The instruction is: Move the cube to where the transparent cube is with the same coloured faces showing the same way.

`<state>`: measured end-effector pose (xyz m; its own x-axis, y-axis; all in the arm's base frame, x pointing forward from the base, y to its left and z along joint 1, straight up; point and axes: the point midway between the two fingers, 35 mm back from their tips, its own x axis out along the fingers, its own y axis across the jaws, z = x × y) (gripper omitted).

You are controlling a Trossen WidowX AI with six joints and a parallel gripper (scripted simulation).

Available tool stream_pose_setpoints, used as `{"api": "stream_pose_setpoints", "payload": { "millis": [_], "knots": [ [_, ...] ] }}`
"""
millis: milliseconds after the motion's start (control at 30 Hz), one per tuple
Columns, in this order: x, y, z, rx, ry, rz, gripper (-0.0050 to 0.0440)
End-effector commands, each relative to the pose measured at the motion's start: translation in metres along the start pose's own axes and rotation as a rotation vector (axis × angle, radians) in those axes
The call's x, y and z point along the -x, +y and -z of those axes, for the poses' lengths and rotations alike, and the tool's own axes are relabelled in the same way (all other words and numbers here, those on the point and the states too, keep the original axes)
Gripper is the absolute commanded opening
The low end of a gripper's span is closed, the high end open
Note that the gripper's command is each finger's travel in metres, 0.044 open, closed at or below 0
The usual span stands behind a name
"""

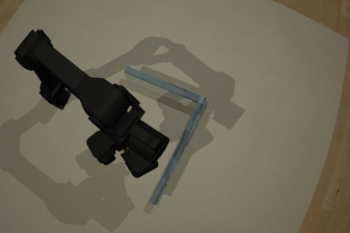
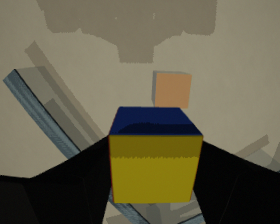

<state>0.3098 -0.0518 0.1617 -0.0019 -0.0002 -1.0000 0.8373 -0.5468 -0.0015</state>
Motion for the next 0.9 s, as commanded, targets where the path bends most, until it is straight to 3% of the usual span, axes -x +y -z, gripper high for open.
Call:
{"api": "stream_pose_setpoints", "payload": {
  "millis": [0,867],
  "knots": [
    [0.003,-0.006,-0.002,-0.130,0.012,-0.022,0.0000],
    [-0.027,-0.036,-0.011,-0.946,0.019,-0.015,0.0000]
  ]
}}
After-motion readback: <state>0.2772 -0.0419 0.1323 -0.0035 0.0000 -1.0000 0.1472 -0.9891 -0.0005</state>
